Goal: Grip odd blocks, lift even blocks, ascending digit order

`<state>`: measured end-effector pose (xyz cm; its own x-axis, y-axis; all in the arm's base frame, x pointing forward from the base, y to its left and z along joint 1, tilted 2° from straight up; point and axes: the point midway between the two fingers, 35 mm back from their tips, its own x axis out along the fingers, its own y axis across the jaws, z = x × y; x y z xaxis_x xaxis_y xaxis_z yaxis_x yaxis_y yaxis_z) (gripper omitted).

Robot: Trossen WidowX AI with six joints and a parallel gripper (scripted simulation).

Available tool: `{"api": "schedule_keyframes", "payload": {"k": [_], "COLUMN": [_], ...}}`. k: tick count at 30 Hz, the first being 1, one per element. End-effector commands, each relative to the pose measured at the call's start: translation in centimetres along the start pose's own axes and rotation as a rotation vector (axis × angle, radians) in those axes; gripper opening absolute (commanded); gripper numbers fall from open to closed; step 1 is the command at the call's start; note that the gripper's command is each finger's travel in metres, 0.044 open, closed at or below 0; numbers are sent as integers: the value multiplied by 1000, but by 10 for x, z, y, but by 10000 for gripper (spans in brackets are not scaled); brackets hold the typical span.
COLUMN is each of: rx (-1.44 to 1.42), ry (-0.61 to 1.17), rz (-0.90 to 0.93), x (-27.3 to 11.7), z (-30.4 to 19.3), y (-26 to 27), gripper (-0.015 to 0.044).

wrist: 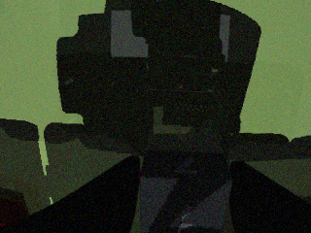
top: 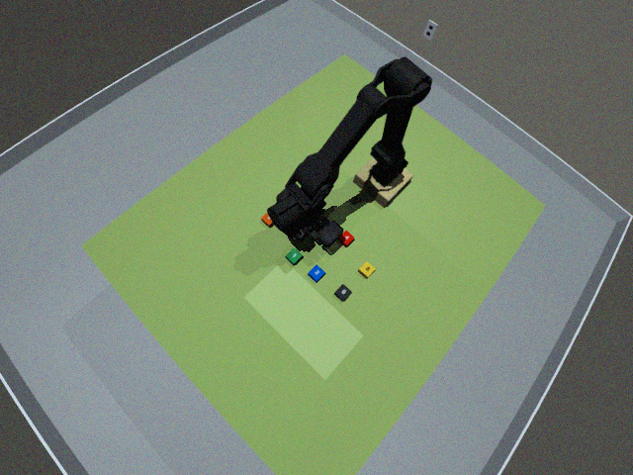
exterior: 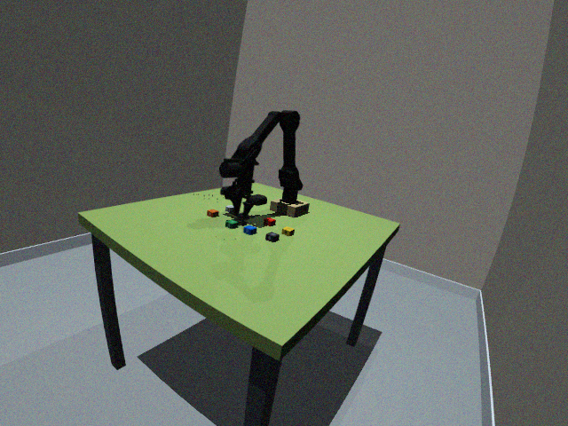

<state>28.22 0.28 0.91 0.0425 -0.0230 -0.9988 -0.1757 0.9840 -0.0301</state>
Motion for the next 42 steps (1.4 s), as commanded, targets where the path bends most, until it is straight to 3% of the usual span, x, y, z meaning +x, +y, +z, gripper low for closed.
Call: {"api": "schedule_keyframes", "payload": {"k": [1, 13, 24, 28, 31, 36, 38, 42], "rx": [1, 1, 1, 1, 1, 1, 1, 1], "ry": [6, 6, 6, 6, 6, 6, 6, 5], "rz": [-3, -3, -3, -3, -3, -3, -3, -2], "x": [2, 2, 2, -1, -32, -35, -45, -105], "z": [-2, -2, -2, -2, -2, -2, 0, 0], "y": [0, 0, 0, 0, 0, 0, 0, 0], "gripper": [120, 120, 400, 400, 400, 400, 348, 242]}}
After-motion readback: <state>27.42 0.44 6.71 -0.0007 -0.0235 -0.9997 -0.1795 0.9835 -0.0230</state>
